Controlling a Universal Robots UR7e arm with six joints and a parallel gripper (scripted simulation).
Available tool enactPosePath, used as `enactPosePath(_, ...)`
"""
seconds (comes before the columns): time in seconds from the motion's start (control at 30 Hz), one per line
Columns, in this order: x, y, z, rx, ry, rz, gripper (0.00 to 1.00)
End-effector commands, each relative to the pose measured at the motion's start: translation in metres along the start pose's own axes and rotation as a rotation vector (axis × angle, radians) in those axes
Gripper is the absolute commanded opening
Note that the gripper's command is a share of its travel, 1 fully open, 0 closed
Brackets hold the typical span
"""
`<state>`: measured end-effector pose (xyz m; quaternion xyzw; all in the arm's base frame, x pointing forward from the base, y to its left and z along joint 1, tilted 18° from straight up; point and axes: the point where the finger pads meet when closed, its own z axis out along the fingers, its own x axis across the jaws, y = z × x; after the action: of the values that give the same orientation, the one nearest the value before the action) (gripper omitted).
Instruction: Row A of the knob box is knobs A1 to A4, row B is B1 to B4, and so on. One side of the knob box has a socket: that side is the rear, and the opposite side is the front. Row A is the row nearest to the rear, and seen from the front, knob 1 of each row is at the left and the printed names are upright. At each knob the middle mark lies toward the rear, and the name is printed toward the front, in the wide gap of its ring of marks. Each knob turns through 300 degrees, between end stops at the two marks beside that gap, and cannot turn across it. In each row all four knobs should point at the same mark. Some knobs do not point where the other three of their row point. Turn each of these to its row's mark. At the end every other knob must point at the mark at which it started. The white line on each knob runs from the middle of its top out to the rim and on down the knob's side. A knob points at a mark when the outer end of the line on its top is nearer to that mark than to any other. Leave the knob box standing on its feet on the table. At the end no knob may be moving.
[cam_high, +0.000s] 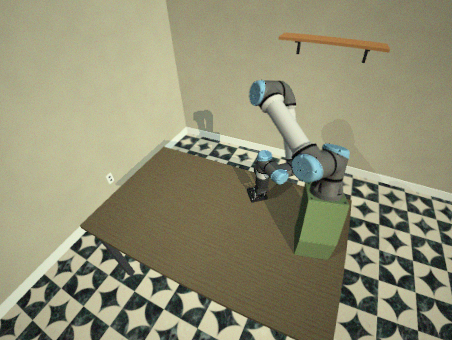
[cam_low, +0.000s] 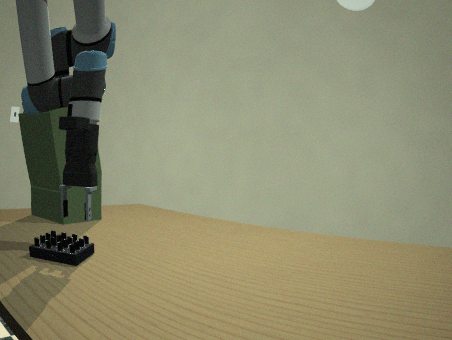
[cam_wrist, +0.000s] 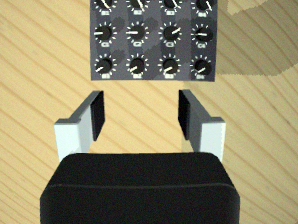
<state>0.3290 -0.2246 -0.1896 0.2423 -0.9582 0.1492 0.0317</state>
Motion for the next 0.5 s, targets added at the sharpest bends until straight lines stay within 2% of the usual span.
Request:
enactPosePath(0.0, 0.0, 0.0, -0.001, 0.001, 0.0, -0.001, 1.0)
enactPosePath(0.1, 0.005, -0.018, -0.002, 0.004, -0.002, -0.002, 1.0)
enactPosePath(0.17, 0.014, -0.039, -0.005, 0.004, -0.002, -0.007, 1.0)
enactPosePath(0.23, 0.014, -0.039, -0.005, 0.004, -0.002, -0.007, 1.0)
enactPosePath(0.33, 0.034, -0.076, -0.013, 0.004, -0.001, -0.017, 1.0)
enactPosePath(0.47, 0.051, -0.102, -0.021, 0.005, -0.001, -0.024, 1.0)
